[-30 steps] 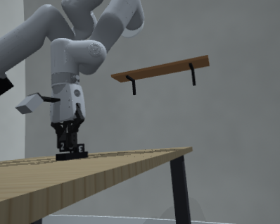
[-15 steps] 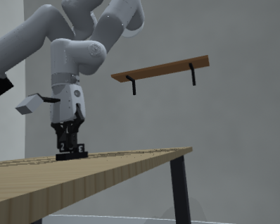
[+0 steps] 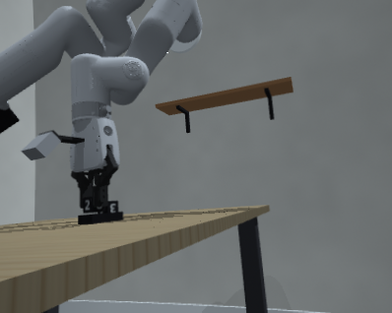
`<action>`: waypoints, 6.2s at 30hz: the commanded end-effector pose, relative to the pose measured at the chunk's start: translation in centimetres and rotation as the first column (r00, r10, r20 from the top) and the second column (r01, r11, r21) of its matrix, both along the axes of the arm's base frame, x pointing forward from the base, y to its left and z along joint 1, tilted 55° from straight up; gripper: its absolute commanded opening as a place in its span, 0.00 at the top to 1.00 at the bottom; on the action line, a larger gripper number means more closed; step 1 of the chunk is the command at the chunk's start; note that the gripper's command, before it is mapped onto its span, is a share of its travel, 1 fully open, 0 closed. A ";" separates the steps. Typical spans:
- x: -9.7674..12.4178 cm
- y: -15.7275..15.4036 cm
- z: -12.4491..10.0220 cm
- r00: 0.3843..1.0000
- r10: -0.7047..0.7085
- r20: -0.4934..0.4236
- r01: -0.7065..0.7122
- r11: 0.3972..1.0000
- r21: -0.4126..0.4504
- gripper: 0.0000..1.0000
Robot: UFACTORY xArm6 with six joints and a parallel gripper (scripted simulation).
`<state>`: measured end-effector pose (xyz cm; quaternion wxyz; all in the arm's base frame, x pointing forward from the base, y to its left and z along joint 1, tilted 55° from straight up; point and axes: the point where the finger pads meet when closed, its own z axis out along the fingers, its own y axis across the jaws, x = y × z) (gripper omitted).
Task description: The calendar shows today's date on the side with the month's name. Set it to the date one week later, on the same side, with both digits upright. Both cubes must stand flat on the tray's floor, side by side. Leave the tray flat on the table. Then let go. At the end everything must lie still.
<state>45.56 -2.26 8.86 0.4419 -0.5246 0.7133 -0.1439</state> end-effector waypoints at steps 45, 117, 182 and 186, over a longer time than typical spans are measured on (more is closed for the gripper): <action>0.8 0.2 -0.5 1.000 -0.001 0.000 0.001 1.000 0.000 0.73; 0.3 0.1 -0.2 1.000 -0.001 0.000 0.001 1.000 0.000 0.53; -9.3 -3.1 6.8 1.000 -0.001 0.000 0.001 1.000 0.000 0.00; -10.5 -3.5 7.7 1.000 -0.001 0.000 0.001 1.000 0.000 0.00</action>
